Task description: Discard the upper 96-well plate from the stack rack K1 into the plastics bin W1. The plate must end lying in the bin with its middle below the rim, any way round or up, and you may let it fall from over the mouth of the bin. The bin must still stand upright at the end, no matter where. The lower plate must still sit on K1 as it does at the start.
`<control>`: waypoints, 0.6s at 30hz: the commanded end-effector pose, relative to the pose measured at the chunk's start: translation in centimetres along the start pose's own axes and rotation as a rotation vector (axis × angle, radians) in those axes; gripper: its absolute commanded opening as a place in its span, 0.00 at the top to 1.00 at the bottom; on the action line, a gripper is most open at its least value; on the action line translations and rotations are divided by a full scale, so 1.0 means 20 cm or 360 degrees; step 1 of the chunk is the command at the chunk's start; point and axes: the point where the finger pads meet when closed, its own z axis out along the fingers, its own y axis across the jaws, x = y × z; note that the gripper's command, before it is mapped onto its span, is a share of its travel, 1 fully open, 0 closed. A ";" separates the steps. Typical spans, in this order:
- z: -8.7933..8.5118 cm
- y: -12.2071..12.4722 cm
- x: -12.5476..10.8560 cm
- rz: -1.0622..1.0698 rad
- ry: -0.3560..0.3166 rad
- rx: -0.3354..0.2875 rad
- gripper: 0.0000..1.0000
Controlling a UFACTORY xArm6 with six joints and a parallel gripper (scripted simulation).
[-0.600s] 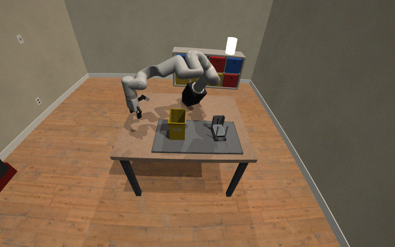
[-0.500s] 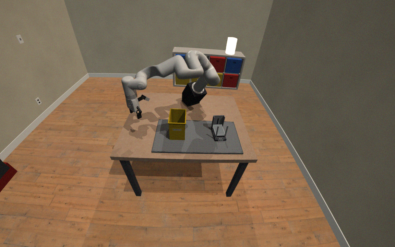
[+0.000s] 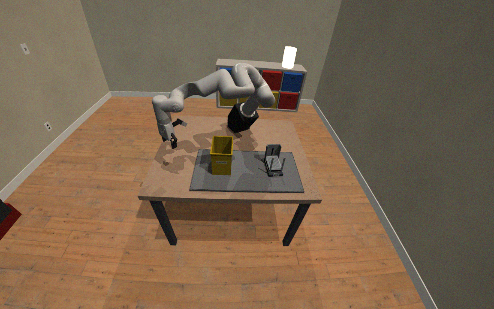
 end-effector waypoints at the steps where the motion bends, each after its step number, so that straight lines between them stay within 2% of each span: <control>1: -0.02 0.05 -0.01 -0.0105 0.0000 0.0014 0.00; 14: -0.03 0.37 0.02 -0.0552 0.0039 0.0057 0.00; 16: -0.03 0.37 0.02 -0.0552 0.0039 0.0057 0.00; 18: -0.03 0.42 0.02 -0.0658 0.0049 0.0065 0.00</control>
